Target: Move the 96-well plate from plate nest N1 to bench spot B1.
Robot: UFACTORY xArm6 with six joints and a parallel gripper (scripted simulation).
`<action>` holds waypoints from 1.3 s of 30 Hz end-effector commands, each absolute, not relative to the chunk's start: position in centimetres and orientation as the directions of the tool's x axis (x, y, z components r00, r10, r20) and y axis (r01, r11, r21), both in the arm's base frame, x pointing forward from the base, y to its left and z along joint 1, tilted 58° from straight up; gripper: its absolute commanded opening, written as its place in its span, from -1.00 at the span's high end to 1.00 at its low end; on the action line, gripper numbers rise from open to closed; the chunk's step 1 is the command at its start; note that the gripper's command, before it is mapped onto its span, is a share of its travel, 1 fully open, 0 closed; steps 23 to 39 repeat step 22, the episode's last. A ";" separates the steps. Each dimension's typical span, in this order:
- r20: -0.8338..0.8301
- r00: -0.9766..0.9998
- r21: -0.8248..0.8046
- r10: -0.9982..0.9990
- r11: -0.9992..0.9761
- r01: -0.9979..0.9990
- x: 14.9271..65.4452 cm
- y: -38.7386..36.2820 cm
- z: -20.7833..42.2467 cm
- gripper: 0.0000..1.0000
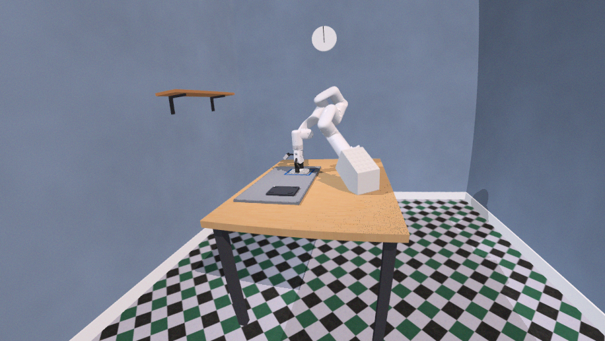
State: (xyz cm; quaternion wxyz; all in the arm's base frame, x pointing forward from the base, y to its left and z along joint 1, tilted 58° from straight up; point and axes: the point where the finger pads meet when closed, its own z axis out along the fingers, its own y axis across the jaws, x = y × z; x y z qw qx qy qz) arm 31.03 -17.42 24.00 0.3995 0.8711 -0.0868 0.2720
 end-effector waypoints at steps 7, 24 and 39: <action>0.545 0.836 0.648 0.067 -0.666 -0.369 31.1 -17.4 24.1 -1.00; 0.545 0.836 0.648 0.067 -0.666 -0.369 30.8 -16.8 24.5 -1.00; 0.545 0.836 0.648 0.067 -0.666 -0.369 30.8 -16.8 24.5 -1.00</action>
